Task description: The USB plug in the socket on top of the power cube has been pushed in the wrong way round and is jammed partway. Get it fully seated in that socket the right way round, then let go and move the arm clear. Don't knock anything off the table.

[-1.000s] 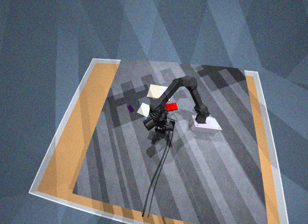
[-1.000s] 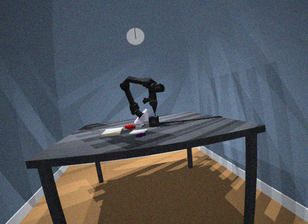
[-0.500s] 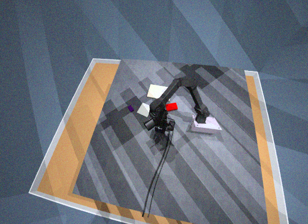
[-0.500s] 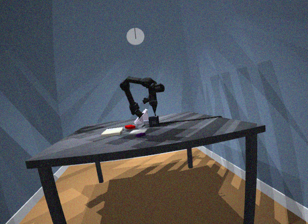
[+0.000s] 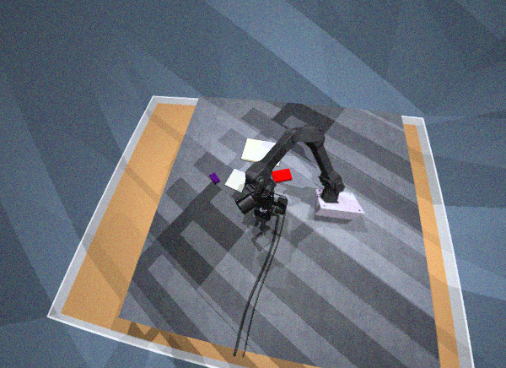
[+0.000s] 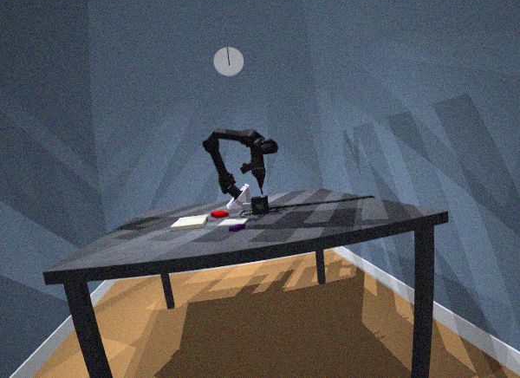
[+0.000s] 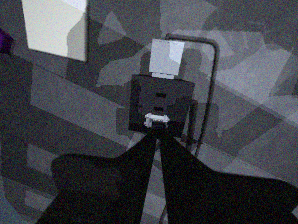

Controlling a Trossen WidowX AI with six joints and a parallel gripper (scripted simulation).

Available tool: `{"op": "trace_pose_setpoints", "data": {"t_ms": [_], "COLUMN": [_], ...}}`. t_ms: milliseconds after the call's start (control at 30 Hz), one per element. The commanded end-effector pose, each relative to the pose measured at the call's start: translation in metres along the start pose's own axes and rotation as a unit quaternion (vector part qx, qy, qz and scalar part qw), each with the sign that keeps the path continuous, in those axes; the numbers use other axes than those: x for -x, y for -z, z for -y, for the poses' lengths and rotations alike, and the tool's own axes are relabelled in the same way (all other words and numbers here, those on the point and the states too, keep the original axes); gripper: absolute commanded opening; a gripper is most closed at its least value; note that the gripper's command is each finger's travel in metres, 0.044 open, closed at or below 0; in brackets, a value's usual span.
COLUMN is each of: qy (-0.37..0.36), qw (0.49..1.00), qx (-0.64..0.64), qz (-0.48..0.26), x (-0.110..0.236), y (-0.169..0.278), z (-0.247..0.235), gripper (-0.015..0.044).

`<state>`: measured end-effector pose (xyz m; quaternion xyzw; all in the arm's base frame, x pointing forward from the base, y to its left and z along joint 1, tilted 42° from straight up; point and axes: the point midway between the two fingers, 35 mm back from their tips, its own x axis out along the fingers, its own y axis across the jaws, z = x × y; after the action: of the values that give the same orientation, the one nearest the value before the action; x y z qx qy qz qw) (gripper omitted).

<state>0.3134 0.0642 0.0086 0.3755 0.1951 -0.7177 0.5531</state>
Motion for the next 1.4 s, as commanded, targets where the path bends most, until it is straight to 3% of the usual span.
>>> {"op": "trace_pose_setpoints", "data": {"t_ms": [0,967,1367], "qy": [0.001,0.001,0.0], "qw": [1.0,1.0,0.991], "qx": [-0.003,0.0,0.137], "qz": [-0.001,-0.001,-0.001], "x": [0.003,0.02,0.019], "y": [0.0,0.0,0.0], "z": [0.0,0.0,0.0], "gripper": [0.0,0.0,0.0]}}
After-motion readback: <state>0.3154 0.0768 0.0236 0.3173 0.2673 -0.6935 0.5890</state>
